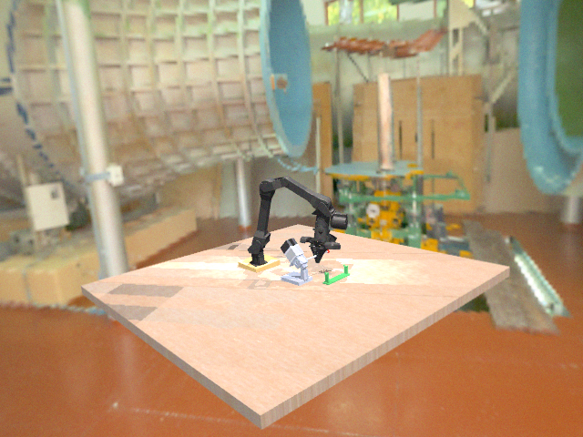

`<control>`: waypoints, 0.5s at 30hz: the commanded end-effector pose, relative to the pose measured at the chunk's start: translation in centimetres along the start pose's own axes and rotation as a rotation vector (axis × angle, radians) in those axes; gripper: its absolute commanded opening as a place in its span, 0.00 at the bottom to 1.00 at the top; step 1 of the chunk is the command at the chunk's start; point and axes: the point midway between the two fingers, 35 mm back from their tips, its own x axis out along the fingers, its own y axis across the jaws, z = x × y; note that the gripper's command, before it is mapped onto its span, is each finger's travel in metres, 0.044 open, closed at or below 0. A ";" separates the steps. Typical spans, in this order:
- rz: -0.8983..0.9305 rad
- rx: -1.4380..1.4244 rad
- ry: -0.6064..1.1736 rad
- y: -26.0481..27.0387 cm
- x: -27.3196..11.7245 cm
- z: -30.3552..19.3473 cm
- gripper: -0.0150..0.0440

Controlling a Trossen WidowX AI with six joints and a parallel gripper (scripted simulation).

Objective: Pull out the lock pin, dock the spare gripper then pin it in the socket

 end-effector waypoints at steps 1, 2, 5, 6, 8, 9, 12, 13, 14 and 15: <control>-0.001 -0.001 -0.002 0.0 0.0 -0.3 0.25; -0.001 -0.002 -0.002 0.0 0.1 -0.4 0.25; 0.000 -0.002 -0.002 0.0 0.1 -0.5 0.25; 0.000 -0.002 -0.002 0.0 0.1 -0.6 0.25; 0.001 -0.002 -0.002 0.0 0.1 -0.7 0.25; 0.001 -0.002 -0.002 0.0 0.2 -0.8 0.25; 0.002 -0.003 -0.002 0.0 0.2 -1.0 0.25; 0.002 -0.003 -0.002 0.0 0.2 -1.0 0.25; 0.003 -0.003 -0.002 0.0 0.3 -1.1 0.25; 0.003 -0.003 -0.002 0.0 0.3 -1.2 0.25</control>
